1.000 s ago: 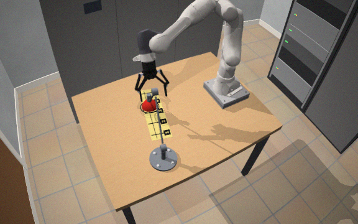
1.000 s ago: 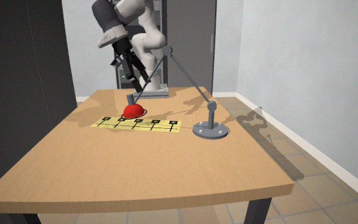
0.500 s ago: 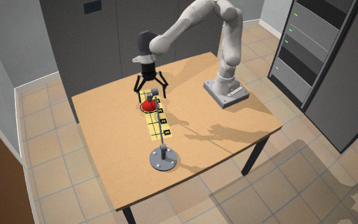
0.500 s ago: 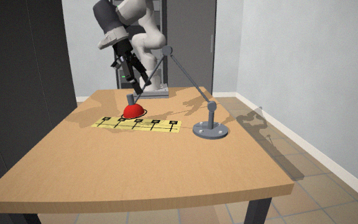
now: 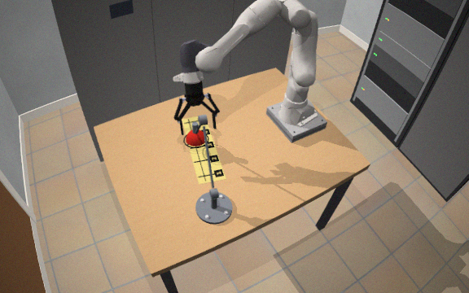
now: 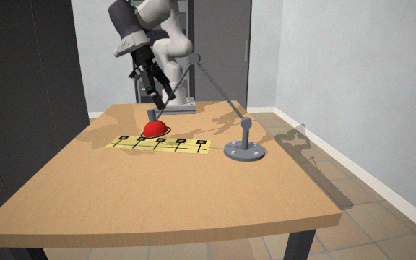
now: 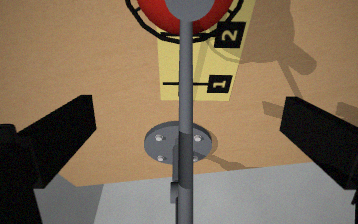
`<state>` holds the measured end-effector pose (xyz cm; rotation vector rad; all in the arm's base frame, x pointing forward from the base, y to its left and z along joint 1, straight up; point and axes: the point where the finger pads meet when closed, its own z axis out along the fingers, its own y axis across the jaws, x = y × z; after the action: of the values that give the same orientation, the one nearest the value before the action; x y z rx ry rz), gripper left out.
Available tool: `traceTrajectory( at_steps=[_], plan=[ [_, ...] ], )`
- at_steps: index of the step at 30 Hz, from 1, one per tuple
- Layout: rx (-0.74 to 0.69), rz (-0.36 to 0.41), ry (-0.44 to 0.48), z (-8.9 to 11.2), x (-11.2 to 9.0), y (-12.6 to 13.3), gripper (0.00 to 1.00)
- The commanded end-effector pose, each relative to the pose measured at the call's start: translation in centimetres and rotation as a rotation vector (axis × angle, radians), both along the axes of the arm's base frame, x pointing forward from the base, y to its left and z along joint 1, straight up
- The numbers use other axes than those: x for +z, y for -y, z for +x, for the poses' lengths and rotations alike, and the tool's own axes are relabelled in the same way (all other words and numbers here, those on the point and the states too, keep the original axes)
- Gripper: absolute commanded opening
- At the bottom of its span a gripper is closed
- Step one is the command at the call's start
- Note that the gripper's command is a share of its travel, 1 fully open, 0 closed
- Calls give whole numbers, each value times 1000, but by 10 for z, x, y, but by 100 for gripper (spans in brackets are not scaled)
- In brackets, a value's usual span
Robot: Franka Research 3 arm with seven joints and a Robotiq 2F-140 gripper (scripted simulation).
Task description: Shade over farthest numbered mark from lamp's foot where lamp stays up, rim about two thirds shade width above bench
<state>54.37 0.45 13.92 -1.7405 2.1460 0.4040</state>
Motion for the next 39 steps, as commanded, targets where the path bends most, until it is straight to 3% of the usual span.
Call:
traceTrajectory(
  at_steps=[1, 6, 7, 39],
  plan=[
    [-10, 2, 3, 3, 1, -1, 100],
    [-10, 2, 3, 3, 1, -1, 100],
    [-9, 2, 3, 3, 1, -1, 10],
    [-1, 0, 1, 0, 0, 0, 10]
  ],
)
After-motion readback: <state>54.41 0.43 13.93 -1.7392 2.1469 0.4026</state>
